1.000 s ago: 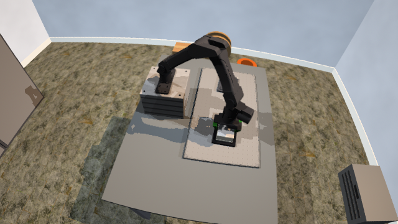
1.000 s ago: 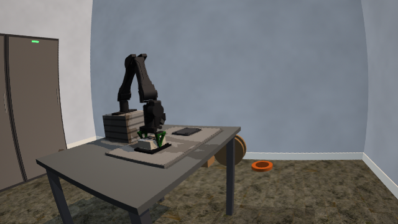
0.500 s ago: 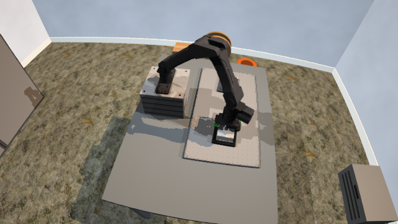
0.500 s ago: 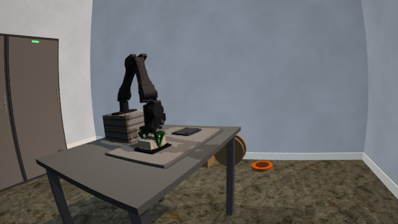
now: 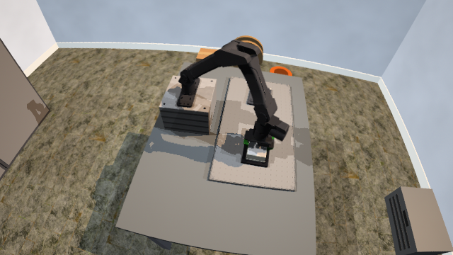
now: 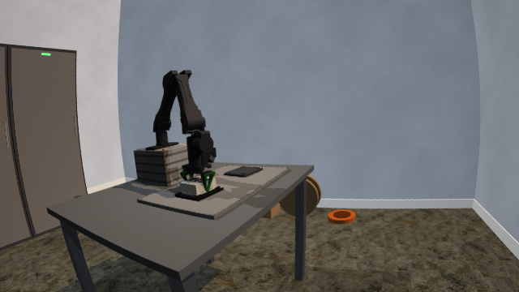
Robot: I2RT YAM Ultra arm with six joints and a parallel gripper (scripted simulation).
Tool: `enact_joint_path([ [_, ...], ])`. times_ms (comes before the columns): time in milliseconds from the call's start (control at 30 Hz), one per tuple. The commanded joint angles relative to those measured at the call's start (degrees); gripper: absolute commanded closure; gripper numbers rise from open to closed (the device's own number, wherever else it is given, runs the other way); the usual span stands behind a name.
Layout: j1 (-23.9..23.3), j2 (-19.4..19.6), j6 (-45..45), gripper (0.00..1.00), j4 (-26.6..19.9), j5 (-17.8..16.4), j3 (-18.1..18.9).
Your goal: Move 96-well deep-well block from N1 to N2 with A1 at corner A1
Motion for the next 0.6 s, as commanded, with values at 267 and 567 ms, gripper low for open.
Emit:
enact_joint_path([
  [267, -0.03, -0.51, -0.14, 1.0, 0.03, -0.05, 0.11],
  [567, -0.03, -1.8, -0.13, 1.0, -1.27, -0.05, 0.12],
])
